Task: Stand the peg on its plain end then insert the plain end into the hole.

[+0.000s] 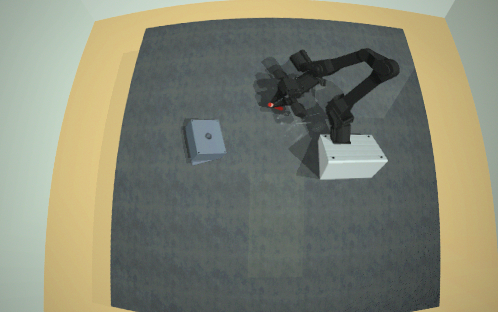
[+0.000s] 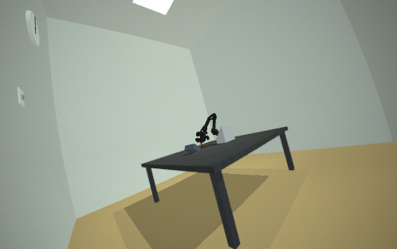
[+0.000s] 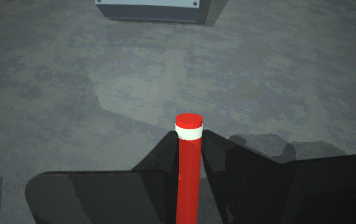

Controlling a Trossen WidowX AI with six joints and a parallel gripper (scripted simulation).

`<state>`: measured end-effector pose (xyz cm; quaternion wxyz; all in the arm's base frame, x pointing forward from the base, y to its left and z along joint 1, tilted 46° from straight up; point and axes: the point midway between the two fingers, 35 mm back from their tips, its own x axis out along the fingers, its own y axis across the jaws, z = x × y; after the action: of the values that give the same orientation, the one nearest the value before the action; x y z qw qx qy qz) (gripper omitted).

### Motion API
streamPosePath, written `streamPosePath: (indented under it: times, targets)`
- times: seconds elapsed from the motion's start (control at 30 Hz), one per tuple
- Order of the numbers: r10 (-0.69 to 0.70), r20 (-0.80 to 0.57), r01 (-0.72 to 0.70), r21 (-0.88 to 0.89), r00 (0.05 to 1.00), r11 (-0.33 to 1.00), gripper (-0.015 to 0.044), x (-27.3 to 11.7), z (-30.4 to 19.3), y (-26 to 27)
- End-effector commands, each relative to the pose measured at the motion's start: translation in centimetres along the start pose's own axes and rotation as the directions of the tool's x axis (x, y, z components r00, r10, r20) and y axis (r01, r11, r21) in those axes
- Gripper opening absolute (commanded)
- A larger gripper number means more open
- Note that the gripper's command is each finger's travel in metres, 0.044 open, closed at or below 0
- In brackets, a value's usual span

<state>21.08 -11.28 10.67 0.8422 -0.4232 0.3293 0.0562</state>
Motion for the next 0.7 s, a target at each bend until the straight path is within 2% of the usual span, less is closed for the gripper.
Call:
streamPosePath:
  times: [0.0, 0.67]
  targets:
    - [0.001, 0.037, -0.001, -0.005, 0.999, 1.000, 0.0050, -0.3, -0.1, 0.1]
    - [0.004, 0.207, -0.002, -0.008, 0.978, 1.000, 0.0050, -1.3, -0.9, 0.2]
